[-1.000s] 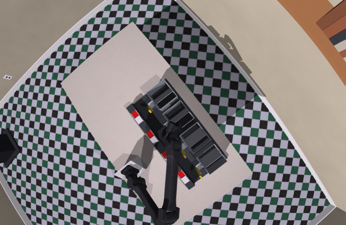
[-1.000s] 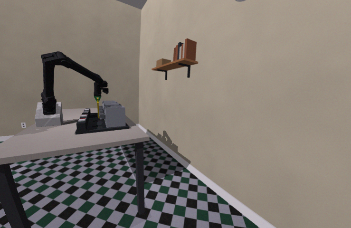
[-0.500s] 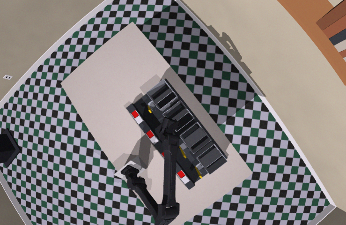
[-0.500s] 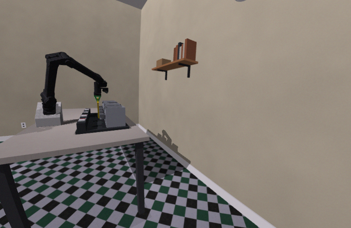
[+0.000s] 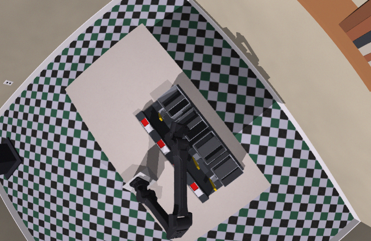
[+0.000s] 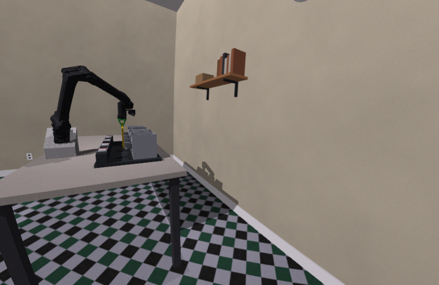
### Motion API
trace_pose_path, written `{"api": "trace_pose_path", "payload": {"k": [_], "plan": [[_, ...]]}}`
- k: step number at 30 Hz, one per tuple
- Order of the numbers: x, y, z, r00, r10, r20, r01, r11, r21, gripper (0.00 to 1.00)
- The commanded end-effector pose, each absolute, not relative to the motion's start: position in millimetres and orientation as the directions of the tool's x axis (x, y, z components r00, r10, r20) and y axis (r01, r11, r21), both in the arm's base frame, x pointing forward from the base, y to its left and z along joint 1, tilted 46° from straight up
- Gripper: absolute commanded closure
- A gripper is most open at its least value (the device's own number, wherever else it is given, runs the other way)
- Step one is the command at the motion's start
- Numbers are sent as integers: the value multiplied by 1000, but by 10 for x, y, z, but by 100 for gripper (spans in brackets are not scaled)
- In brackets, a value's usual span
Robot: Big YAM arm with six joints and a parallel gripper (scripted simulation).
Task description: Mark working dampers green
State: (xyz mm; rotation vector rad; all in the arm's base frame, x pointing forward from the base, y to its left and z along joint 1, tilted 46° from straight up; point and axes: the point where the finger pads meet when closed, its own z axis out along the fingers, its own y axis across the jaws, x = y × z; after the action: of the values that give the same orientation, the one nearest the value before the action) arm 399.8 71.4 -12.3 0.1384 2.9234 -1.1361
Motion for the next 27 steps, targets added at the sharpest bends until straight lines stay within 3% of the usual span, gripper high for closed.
{"api": "trace_pose_path", "payload": {"k": [1,27], "plan": [[4143,893,-96,-996,71,-61,94,729,-678,83],[4148,884,-107,-995,75,-61,97,719,-688,83]]}}
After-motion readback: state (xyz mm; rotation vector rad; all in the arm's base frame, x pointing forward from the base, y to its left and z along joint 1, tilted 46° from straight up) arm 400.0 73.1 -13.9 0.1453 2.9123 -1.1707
